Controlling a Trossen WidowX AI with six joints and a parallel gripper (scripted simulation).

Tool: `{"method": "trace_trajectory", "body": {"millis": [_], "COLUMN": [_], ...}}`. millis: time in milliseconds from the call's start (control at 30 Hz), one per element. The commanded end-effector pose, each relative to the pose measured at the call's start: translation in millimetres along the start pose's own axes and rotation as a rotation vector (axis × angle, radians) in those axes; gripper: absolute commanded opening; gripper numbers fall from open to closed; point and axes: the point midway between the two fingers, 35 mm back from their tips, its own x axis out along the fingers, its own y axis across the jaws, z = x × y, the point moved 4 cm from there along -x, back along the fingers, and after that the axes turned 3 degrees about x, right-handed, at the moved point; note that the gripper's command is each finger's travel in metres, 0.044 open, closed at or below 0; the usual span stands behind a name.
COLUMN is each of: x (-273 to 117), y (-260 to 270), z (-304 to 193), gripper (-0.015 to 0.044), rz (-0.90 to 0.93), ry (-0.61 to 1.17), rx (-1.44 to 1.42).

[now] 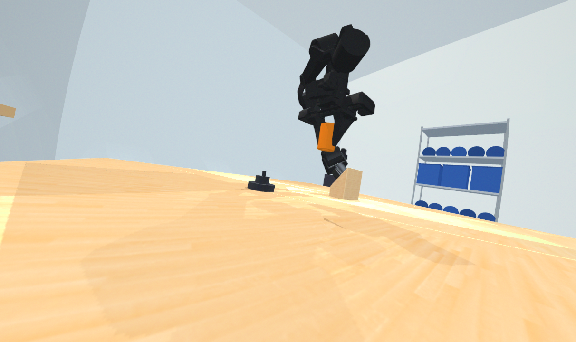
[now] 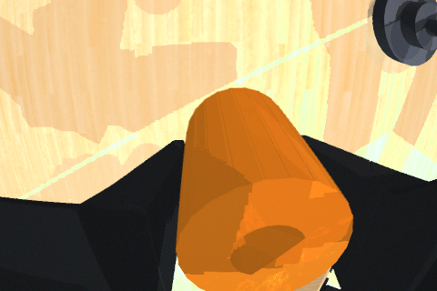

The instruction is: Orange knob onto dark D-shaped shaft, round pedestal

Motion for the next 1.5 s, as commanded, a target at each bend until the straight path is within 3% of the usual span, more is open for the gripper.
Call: {"method": "trace_trajectory", "body": {"millis": [0, 1467], "x": [-6, 27], "y": [-2, -119], "z": [0, 54], "gripper": [0.0, 0.0], "rz": [0.003, 0.025], "ry": [0.004, 0.005], "rx": [0.008, 0.029]}}
